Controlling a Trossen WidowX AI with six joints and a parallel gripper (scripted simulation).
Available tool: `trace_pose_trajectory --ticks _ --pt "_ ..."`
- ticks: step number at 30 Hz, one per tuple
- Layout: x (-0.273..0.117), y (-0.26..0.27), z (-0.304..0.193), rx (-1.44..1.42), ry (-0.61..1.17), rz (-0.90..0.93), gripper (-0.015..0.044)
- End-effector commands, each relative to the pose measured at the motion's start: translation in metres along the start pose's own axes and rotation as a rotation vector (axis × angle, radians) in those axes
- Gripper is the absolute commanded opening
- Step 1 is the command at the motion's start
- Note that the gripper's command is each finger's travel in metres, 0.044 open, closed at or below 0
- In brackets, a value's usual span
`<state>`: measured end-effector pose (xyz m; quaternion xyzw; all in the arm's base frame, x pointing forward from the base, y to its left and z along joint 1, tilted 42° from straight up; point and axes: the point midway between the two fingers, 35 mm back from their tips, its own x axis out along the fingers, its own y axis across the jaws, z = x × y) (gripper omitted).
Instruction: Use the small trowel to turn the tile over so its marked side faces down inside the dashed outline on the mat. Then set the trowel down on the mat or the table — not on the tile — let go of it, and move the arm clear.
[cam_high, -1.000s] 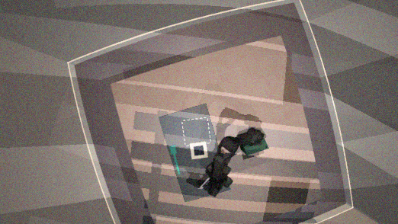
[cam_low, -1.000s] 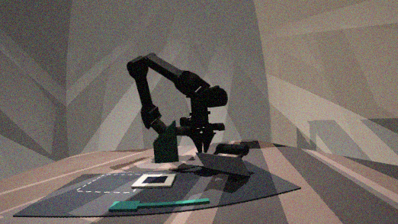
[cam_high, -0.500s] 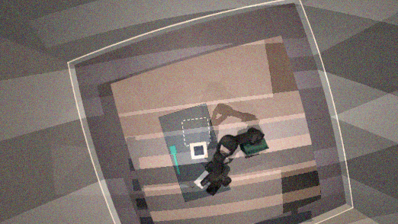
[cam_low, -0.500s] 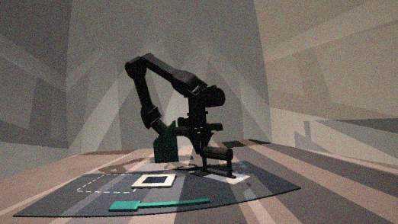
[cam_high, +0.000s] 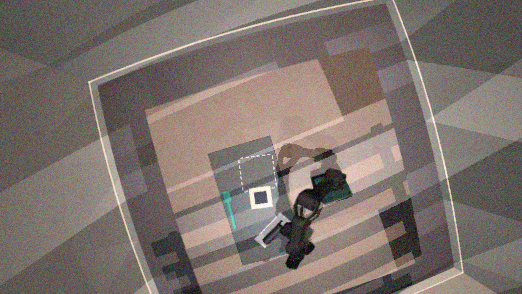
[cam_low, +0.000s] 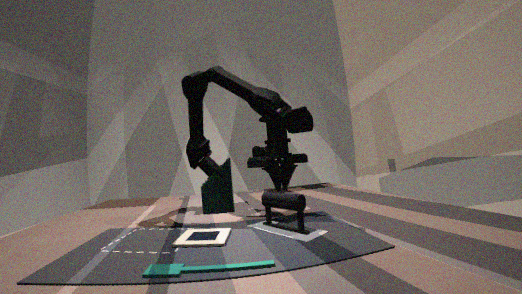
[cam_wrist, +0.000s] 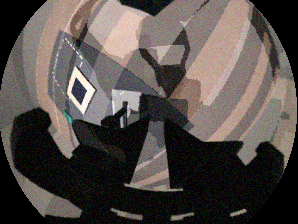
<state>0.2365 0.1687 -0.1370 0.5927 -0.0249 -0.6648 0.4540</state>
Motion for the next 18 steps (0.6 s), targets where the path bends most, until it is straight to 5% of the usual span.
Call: trace_pose_trajectory --ticks 1,14,18 --pt "-0.0007 -0.014 0.0023 0.003 -0.009 -0.001 0.01" --pt "-0.0021 -0.0124 0.002 -0.003 -0.002 0.003 0.01" --pt "-0.0021 -0.0123 0.002 -0.003 -0.002 0.003 0.0"
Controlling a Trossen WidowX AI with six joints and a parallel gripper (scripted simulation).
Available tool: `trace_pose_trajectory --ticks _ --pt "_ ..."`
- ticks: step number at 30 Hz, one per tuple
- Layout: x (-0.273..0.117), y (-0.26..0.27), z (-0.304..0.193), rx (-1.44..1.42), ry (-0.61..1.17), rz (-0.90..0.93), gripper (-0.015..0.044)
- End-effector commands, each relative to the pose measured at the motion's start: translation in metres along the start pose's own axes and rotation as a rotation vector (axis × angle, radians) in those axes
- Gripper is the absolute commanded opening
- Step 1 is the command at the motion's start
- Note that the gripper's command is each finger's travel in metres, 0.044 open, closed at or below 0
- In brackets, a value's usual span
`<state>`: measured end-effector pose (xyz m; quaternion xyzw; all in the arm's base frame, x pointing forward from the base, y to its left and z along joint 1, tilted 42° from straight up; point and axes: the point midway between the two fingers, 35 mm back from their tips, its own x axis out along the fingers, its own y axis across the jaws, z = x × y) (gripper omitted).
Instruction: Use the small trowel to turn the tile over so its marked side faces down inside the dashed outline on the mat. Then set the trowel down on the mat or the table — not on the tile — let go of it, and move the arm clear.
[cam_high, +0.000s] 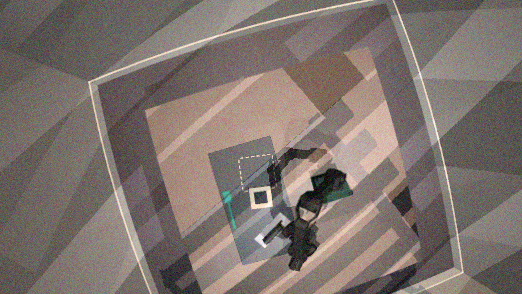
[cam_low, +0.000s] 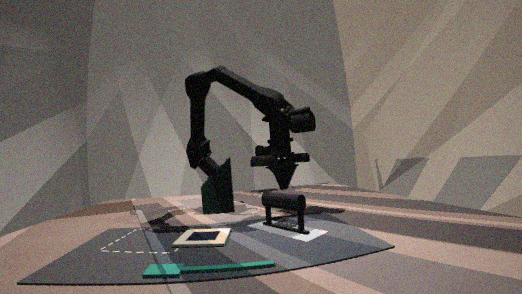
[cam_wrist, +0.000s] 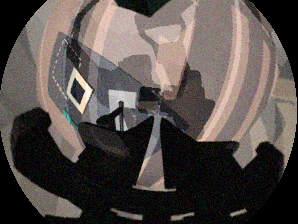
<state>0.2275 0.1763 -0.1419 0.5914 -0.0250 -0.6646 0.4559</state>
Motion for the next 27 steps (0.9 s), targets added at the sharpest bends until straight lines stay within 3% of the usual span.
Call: trace_pose_trajectory --ticks 1,12,16,27 --pt "0.0 0.0001 0.0 0.0 0.0 0.0 0.0" --pt "0.0 0.0001 0.0 0.0 0.0 0.0 0.0" --pt "0.0 0.0001 0.0 0.0 0.0 0.0 0.01" --pt "0.0 0.0001 0.0 0.0 0.0 0.0 0.01"
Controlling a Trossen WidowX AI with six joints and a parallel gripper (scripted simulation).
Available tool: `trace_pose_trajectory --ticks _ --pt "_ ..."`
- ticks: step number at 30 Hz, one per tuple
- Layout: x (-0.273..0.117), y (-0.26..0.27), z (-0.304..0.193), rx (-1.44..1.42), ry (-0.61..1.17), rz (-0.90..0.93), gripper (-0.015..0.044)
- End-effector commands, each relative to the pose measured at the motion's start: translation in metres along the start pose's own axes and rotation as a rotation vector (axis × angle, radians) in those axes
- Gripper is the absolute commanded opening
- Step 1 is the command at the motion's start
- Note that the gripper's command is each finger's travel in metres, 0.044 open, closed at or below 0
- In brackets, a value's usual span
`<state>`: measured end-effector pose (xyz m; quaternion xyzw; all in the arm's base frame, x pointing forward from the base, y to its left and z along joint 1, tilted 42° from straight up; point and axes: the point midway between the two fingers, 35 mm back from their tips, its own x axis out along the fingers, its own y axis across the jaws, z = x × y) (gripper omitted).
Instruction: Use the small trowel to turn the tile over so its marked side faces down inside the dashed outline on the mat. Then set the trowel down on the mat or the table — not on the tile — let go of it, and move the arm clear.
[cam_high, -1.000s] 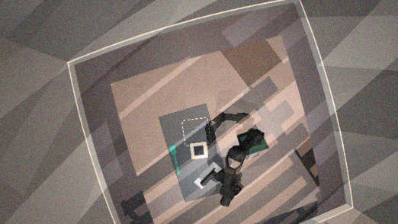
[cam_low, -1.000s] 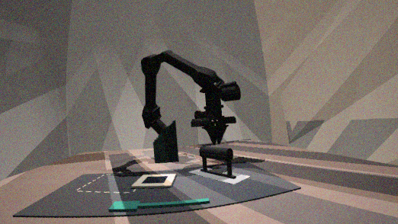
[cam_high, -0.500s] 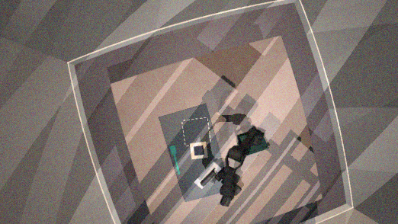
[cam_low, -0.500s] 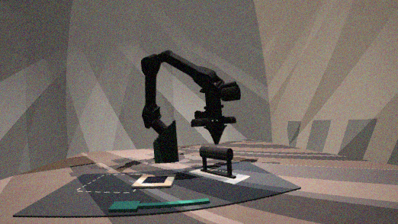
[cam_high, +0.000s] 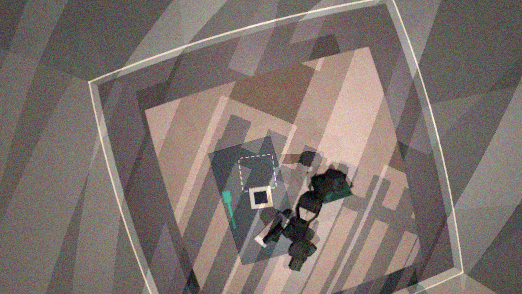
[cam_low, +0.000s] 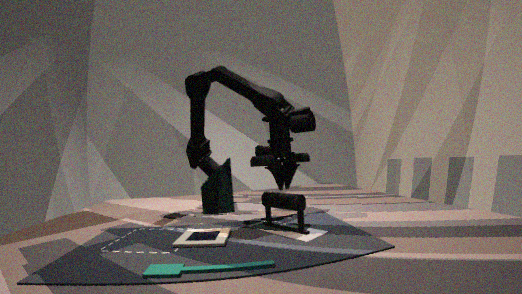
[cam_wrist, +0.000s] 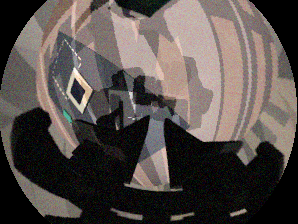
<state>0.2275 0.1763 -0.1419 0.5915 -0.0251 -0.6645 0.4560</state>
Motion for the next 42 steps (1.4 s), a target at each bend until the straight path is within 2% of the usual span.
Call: trace_pose_trajectory --ticks 1,10,14,26,32,36,42 --pt "0.0 0.0 0.0 0.0 0.0 0.0 0.01" --pt "0.0 0.0 0.0 0.0 0.0 0.0 0.01" --pt "0.0 0.0 0.0 0.0 0.0 0.0 0.0" --pt "0.0 0.0 0.0 0.0 0.0 0.0 0.0" --pt "0.0 0.0 0.0 0.006 0.0 0.0 0.0153" --pt "-0.001 0.003 -0.004 0.122 0.001 -0.003 0.0258" --pt "-0.004 0.008 -0.012 0.331 0.002 -0.007 0.027"
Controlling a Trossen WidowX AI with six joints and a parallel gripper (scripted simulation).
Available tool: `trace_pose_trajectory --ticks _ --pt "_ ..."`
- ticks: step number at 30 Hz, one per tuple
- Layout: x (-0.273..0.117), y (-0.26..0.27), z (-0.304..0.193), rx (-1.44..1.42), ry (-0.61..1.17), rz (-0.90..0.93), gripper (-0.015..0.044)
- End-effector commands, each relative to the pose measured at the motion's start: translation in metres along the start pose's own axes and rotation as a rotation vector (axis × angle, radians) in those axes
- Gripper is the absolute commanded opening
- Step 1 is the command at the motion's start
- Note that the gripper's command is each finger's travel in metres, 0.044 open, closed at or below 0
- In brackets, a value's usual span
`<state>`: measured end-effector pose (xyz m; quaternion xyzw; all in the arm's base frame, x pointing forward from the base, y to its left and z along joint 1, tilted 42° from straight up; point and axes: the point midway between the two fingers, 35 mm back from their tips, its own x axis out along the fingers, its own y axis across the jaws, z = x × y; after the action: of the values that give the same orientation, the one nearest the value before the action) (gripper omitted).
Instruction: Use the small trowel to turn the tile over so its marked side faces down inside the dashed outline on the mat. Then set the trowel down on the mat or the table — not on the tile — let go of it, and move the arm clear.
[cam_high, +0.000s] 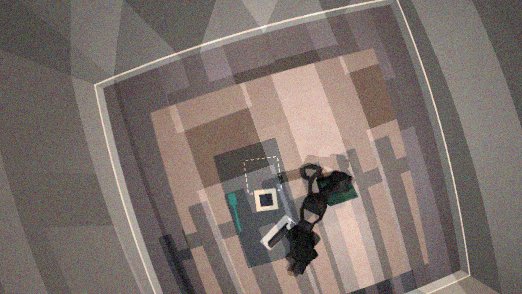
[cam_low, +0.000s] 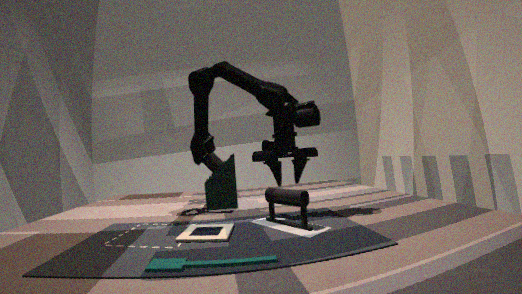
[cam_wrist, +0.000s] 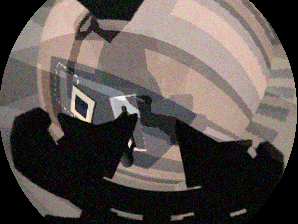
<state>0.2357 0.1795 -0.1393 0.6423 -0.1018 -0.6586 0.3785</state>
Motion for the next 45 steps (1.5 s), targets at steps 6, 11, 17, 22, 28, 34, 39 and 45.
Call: trace_pose_trajectory --ticks 6,11,17,22,28,34,39,45 --pt "-0.003 0.005 -0.013 0.3 0.002 0.002 0.027" --pt "-0.005 0.008 -0.019 0.474 0.002 0.001 0.027" --pt "-0.007 0.011 -0.026 0.683 0.003 0.001 0.027" --pt "-0.008 0.015 -0.032 0.858 0.002 0.0 0.027" --pt "-0.01 0.019 -0.04 1.066 0.0 -0.002 0.027" --pt "-0.012 0.023 -0.047 1.273 -0.001 -0.002 0.027" --pt "-0.013 0.027 -0.052 1.445 -0.001 -0.001 0.027" --pt "-0.015 0.032 -0.059 1.651 0.0 0.0 0.027"
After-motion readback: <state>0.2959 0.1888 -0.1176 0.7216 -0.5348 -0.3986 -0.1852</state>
